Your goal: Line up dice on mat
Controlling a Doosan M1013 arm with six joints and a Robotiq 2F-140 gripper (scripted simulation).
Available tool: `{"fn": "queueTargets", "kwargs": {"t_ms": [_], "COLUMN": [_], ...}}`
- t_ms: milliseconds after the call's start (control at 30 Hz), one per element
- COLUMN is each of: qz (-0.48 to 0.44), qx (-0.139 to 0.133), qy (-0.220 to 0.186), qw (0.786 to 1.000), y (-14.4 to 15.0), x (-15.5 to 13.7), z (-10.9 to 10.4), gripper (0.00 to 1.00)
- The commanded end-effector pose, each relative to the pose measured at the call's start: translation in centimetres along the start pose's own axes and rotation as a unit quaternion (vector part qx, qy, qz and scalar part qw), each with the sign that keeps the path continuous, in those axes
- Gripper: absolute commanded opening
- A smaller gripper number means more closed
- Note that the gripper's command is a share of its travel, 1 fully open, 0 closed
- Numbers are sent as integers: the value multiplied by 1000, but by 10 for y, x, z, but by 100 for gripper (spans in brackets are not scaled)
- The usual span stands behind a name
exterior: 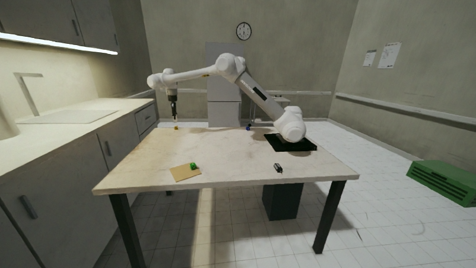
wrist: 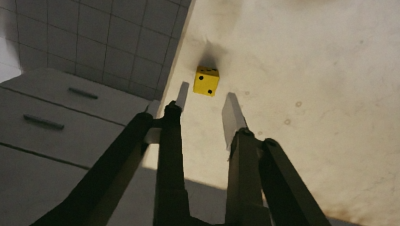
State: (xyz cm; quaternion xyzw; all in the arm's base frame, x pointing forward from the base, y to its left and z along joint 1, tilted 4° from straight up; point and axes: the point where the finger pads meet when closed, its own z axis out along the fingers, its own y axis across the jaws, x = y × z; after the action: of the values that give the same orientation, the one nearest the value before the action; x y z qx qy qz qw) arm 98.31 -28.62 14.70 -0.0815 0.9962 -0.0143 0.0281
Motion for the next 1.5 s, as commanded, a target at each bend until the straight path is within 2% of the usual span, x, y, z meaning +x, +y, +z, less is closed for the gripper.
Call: {"fn": "queueTargets", "kwargs": {"t_ms": [0, 667, 1467], "qz": [0, 0, 0], "qx": [0, 0, 0], "qy": [-1, -1, -1], "qw": [1000, 1000, 1000], "y": [0, 0, 0], "x": [0, -1, -1], "z": [2, 28, 35], "gripper": [35, 35, 35]}}
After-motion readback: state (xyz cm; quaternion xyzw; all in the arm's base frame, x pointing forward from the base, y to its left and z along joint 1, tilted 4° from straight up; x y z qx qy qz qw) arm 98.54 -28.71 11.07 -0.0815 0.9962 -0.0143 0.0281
